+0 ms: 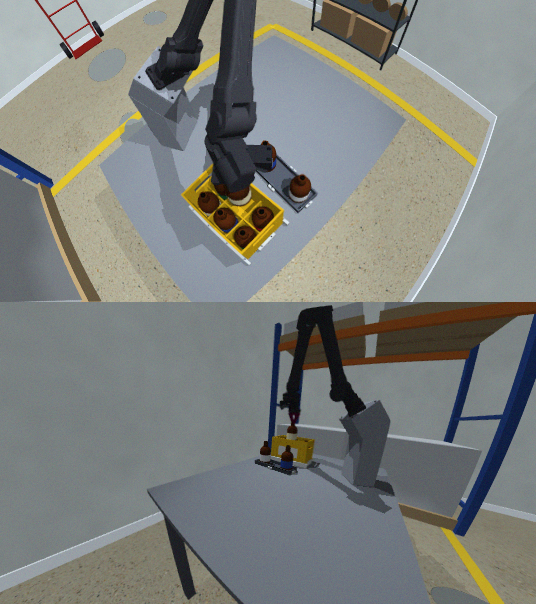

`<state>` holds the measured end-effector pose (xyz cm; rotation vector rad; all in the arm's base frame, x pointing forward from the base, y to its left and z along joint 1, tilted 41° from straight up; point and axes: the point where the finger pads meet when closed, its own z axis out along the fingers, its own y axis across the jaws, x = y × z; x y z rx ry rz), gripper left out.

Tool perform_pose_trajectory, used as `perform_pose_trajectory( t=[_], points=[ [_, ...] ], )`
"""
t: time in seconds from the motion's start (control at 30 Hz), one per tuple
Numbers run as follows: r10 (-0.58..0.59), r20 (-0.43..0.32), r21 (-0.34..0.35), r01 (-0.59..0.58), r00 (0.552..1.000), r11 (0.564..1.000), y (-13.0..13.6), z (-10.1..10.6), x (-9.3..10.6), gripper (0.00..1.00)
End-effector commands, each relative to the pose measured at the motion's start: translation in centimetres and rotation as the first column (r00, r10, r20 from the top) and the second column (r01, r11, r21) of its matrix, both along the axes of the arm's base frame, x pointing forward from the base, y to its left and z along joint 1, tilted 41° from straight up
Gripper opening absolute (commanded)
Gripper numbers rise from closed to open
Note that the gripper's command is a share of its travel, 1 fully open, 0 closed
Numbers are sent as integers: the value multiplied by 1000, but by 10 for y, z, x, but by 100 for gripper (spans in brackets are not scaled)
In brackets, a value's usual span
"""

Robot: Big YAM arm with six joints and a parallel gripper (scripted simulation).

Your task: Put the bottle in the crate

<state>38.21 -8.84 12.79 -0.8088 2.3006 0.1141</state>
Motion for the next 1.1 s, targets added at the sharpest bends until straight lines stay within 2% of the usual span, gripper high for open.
perform_pose_trajectory(
  t=[0.0, 1.07],
  points=[
    [-15, 17, -2, 15, 1000, 1000, -4, 6, 5, 0],
    [-7, 10, 1, 7, 1000, 1000, 3, 1, 4, 0]
  ],
)
